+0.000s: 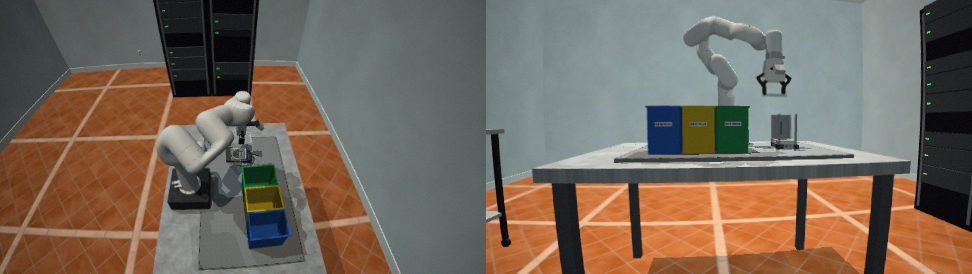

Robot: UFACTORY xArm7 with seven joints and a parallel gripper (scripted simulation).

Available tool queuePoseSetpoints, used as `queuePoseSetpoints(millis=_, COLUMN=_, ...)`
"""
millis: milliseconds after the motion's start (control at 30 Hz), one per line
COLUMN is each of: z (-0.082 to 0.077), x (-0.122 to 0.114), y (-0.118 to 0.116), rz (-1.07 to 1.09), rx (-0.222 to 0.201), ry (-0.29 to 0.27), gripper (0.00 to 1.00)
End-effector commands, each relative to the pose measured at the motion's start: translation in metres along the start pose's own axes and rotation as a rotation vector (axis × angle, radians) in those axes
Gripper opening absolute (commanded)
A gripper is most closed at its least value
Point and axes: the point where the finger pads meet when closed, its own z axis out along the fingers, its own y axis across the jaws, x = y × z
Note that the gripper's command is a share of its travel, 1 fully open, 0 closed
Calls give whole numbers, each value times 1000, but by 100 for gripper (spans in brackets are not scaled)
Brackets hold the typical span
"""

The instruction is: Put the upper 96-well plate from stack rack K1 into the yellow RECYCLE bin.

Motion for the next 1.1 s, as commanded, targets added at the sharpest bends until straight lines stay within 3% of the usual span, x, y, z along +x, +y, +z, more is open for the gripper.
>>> queuePoseSetpoints(millis=0, z=-1, x=4, y=13, rz=0, rx=3, ry=3, gripper=0)
queuePoseSetpoints(millis=1067, z=3, x=26, y=104, rz=0, rx=2, ry=4, gripper=0)
